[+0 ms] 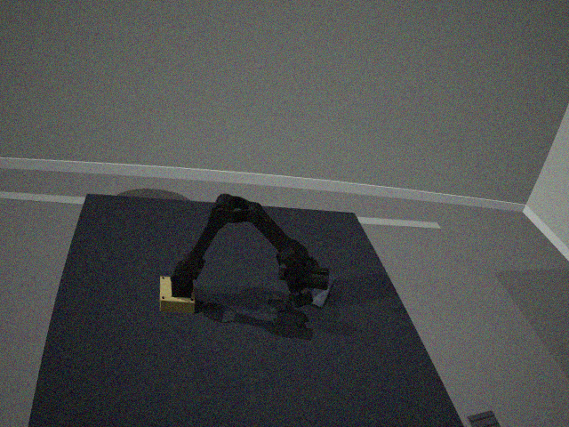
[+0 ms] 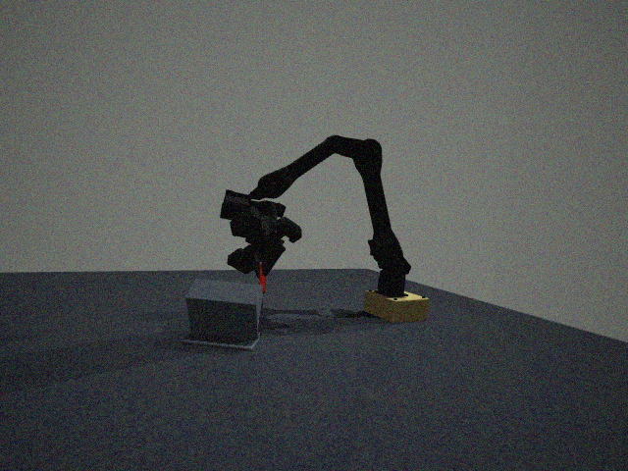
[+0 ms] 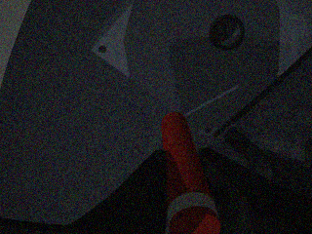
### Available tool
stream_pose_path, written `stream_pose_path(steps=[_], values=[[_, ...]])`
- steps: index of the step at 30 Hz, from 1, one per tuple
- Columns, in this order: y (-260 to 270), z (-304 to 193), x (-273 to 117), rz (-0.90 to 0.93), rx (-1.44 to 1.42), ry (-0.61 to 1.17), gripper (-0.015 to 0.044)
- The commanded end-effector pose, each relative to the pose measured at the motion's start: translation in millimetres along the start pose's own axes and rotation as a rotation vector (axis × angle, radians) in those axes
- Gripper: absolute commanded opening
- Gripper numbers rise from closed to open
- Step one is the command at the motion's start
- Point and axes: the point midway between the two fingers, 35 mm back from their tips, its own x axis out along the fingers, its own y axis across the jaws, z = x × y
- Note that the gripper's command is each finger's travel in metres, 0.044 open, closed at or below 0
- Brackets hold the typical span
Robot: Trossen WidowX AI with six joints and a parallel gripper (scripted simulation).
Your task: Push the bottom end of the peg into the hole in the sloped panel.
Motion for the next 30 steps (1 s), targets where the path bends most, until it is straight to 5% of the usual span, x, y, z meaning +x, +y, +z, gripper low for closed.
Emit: stream_pose_path(steps=[1, 30], values=[[-4.3, 0.9, -3.9, 0.01, -0.004, -0.026, 0.0], [-34.7, 3.4, -35.4, 0.044, -0.003, -0.195, 0.0]])
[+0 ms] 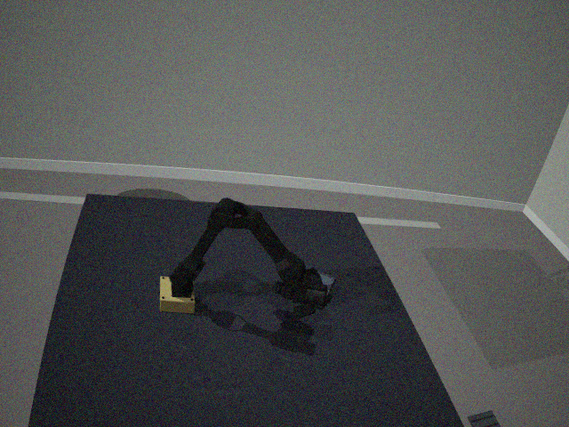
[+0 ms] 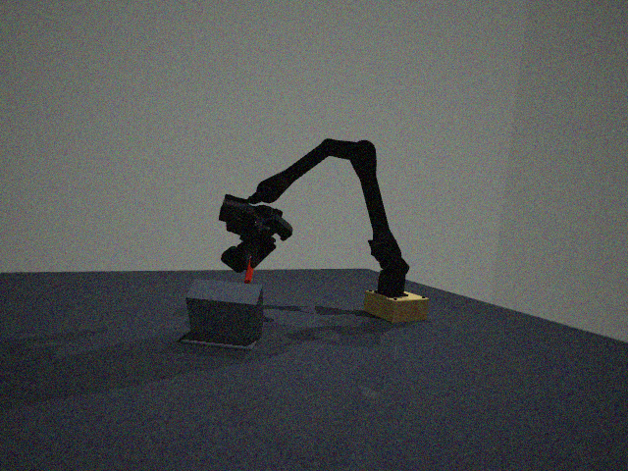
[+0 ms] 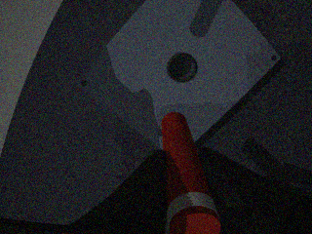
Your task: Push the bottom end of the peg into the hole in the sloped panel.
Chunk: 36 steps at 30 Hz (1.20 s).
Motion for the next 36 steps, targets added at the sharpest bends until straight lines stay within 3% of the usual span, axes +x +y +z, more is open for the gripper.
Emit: stream_pose_path(steps=[1, 36], values=[[-3.9, 1.0, -4.9, 0.007, -0.007, -0.028, 0.0], [-12.5, 9.1, 28.7, 0.014, -0.011, -0.088, 0.0]])
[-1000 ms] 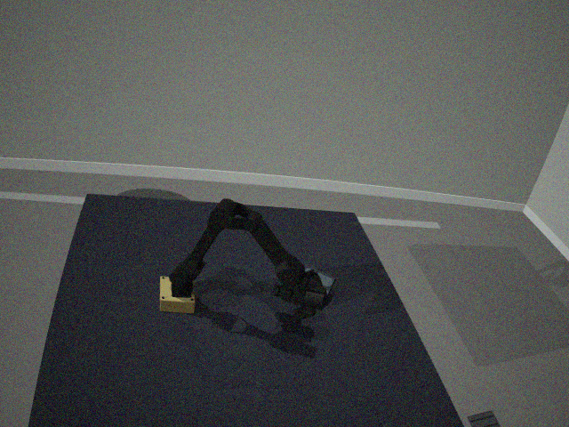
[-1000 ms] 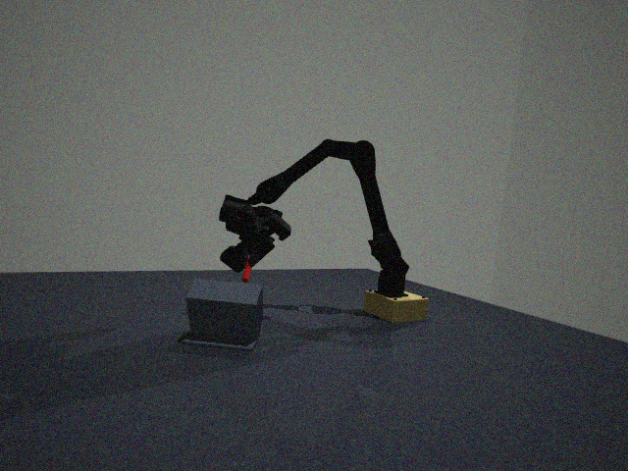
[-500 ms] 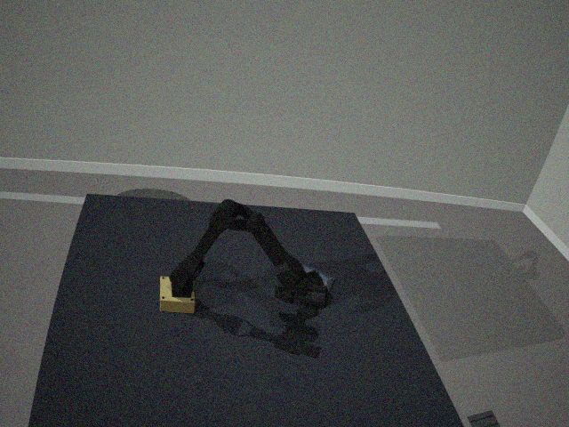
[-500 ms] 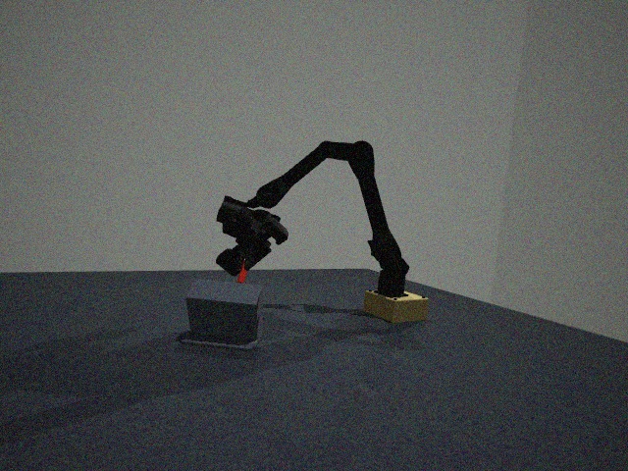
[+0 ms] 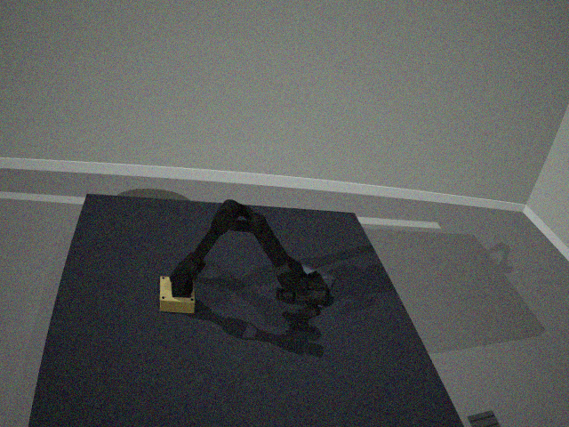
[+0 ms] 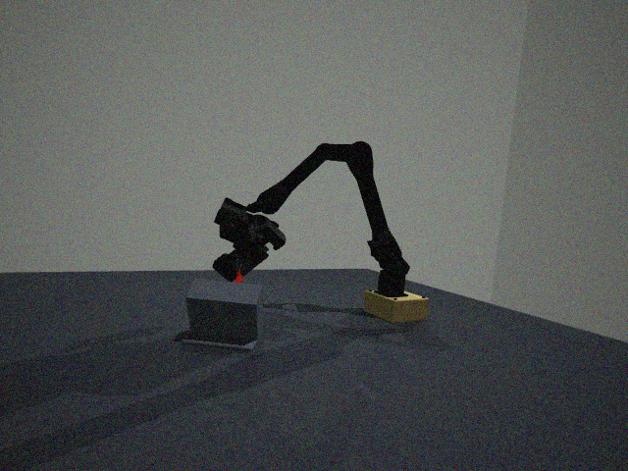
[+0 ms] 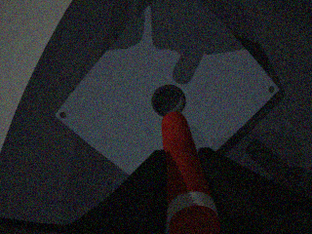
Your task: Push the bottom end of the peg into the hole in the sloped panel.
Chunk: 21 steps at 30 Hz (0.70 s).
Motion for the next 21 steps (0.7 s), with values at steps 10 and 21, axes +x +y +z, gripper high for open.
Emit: stream_pose_path(steps=[10, 21], values=[[0.1, -1.1, 11.7, 0.011, 0.004, -0.016, 0.0], [-0.3, -0.5, 21.7, 0.012, -0.003, -0.019, 0.0]])
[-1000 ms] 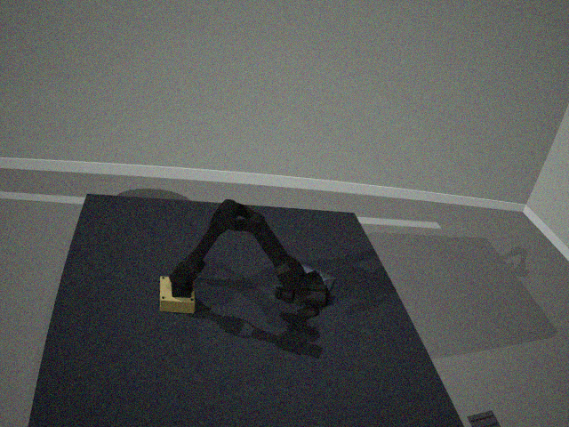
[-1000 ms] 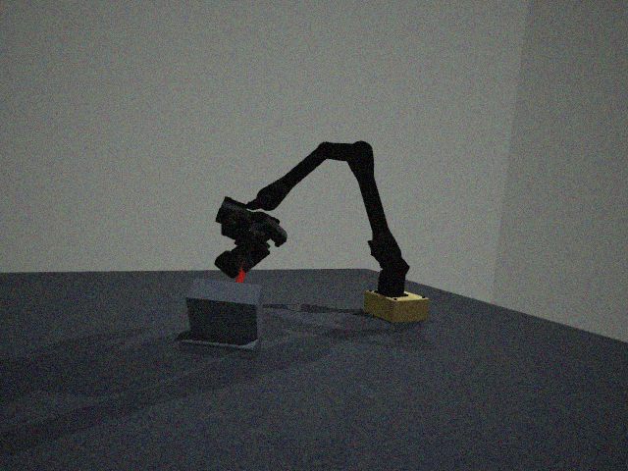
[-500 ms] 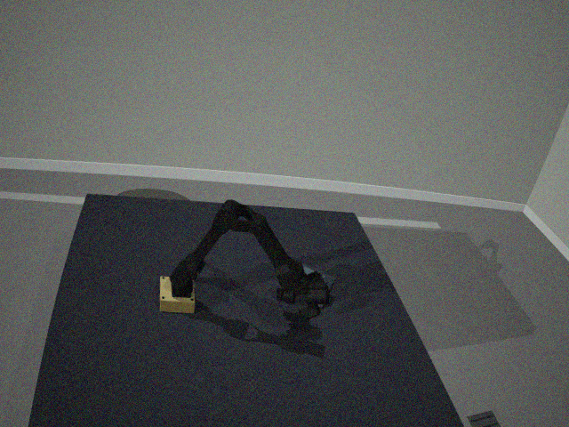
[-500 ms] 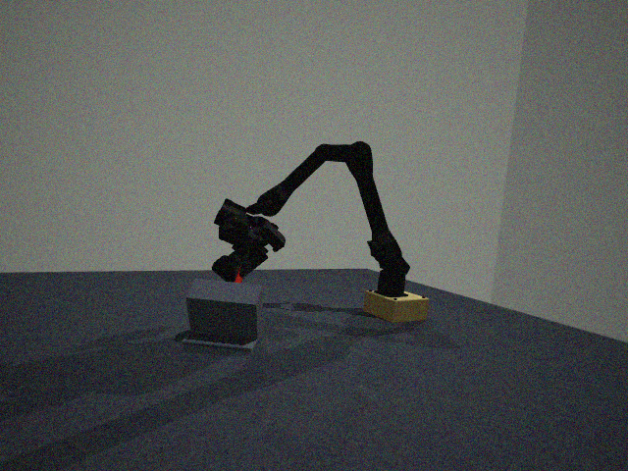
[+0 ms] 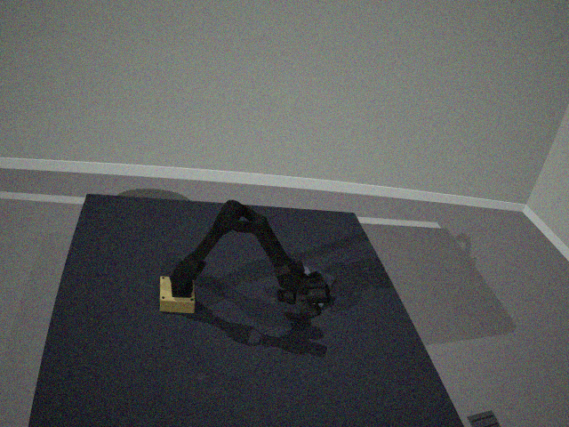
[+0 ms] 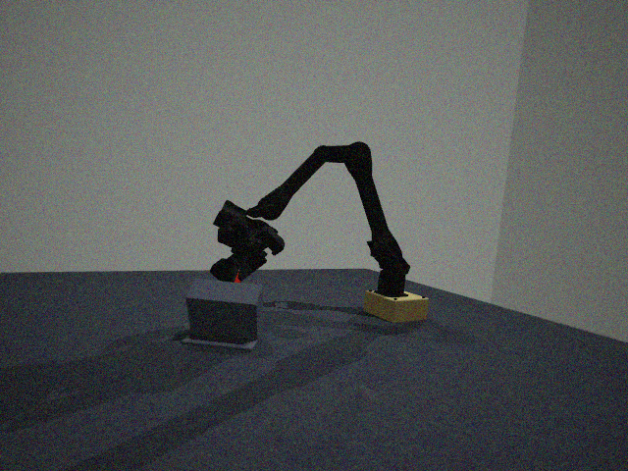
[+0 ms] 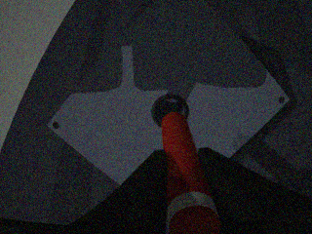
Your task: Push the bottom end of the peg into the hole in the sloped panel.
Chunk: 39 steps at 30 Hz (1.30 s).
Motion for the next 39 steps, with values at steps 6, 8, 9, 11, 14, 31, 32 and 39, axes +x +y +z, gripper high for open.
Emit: stream_pose_path(steps=[6, 8, 9, 11, 14, 31, 32, 39], values=[[0.6, -1.0, 13.3, 0.004, 0.004, 0.0, 0.0], [0.6, -1.3, 16.1, 0.004, 0.004, 0.0, 0.0], [0.6, -1.5, 17.4, 0.004, 0.004, 0.0, 0.0], [0.6, -1.8, 19.5, 0.004, 0.004, 0.0, 0.0], [1.1, -0.3, 16.2, 0.006, -0.002, -0.002, 0.0], [1.0, -0.5, 17.5, 0.007, -0.004, -0.003, 0.0], [0.9, -0.8, 18.1, 0.007, -0.004, -0.003, 0.0], [0.4, -1.6, 20.7, 0.007, -0.004, -0.003, 0.0]])
